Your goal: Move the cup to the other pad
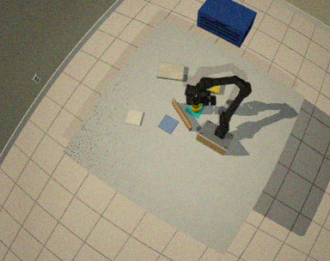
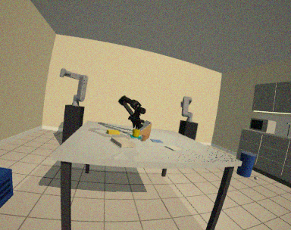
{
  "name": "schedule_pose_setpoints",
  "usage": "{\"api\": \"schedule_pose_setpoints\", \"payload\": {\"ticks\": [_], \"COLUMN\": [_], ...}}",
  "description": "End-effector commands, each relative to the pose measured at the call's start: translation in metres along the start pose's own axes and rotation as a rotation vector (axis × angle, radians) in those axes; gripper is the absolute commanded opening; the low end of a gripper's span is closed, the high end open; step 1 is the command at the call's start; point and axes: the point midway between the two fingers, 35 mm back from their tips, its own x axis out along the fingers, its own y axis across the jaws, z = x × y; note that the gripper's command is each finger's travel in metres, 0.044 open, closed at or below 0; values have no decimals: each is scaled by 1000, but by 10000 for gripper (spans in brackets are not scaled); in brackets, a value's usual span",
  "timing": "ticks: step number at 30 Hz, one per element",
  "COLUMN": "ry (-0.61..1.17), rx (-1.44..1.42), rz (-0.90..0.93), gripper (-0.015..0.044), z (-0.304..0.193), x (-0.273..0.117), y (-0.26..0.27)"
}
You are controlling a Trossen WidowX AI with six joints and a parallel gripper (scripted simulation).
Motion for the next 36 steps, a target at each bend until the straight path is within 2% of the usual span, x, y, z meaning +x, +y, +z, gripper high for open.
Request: {"api": "schedule_pose_setpoints", "payload": {"ticks": [1, 9, 20, 36], "ry": [1, 0, -2, -3], "rx": [5, 4, -5, -51], "rz": [6, 5, 1, 25], "gripper": [146, 146, 435, 440], "z": [0, 0, 0, 1], "x": [-7, -15, -14, -67], "y": [1, -1, -1, -1]}}
